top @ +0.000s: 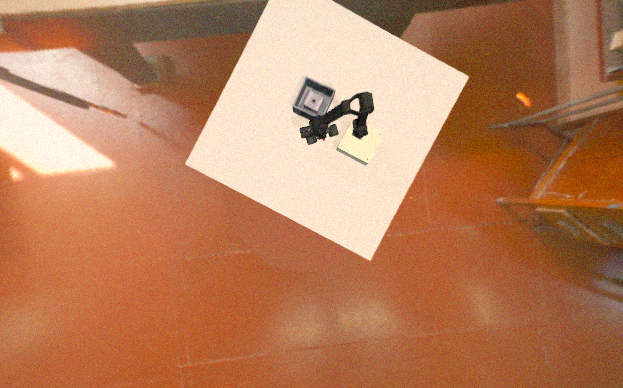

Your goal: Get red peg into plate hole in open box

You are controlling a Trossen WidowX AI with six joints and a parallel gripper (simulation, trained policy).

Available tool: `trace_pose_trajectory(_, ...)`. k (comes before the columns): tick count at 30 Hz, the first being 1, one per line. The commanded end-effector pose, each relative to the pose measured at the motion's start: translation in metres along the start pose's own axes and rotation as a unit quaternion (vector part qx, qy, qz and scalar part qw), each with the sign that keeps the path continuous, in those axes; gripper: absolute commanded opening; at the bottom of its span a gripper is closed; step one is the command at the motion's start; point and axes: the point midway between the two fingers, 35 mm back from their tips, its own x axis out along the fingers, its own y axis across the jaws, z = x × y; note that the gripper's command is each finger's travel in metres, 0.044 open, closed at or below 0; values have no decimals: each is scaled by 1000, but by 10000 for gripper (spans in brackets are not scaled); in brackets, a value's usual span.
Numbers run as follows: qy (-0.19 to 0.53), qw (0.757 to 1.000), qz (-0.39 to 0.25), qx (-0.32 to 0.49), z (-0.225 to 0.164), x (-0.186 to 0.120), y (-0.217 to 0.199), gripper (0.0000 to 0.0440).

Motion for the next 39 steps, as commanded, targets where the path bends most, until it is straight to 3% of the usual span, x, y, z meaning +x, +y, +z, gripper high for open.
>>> trace_pose_trajectory(1, -1, 1000, -10, -1, 0, 12, -3, 271)
trace_pose_trajectory(12, 6, 999, -50, -5, -3, 29, -15, 0)
trace_pose_trajectory(39, -92, 996, 12, 15, 57, -75, -2, 0)
